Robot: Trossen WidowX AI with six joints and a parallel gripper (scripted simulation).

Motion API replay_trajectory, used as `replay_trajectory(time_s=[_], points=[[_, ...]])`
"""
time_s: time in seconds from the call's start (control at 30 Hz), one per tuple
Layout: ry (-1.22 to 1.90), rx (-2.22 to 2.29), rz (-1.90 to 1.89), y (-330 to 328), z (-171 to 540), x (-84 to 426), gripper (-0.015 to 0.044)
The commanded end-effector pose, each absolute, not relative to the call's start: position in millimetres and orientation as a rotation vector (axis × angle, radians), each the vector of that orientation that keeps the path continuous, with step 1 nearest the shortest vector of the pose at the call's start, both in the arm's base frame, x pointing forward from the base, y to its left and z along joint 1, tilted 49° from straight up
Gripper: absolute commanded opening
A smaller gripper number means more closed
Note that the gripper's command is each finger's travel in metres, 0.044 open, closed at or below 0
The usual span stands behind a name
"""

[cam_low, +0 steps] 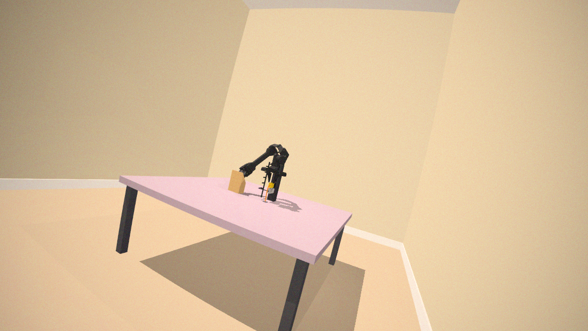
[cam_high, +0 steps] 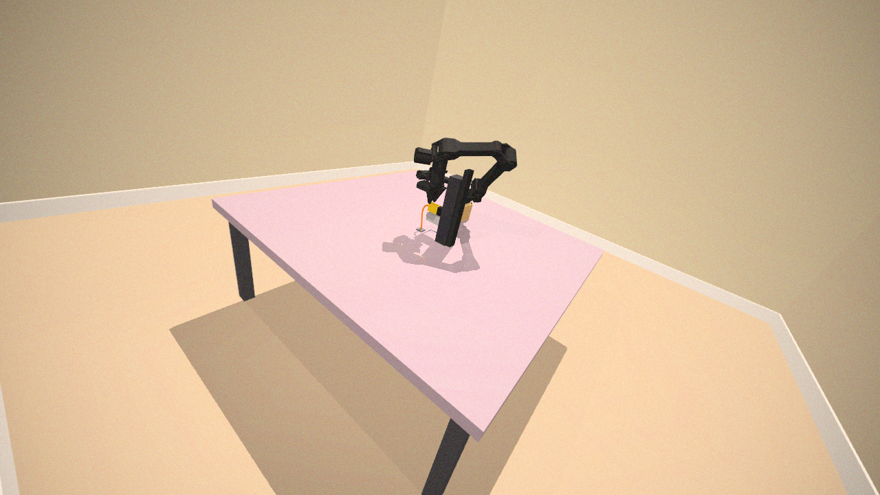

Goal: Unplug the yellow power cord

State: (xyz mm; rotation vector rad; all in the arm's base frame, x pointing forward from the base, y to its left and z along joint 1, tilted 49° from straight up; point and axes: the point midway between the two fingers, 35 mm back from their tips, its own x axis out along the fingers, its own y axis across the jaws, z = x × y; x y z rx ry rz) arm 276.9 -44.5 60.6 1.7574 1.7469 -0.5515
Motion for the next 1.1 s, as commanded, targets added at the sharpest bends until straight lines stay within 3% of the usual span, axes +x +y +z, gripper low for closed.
replay_trajectory(time_s=[0.0, 0.53, 0.67, 1.07], points=[[1.752, 1.767, -0.555, -39.7, 64.3, 275.0, 0.0160], [1.752, 1.767, -0.555, -30.6, 56.5, 275.6, 0.0160], [1.752, 1.759, -0.553, -32.9, 57.9, 275.7, 0.0055], [1.752, 1.759, -0.553, -34.7, 56.1, 276.3, 0.0000]])
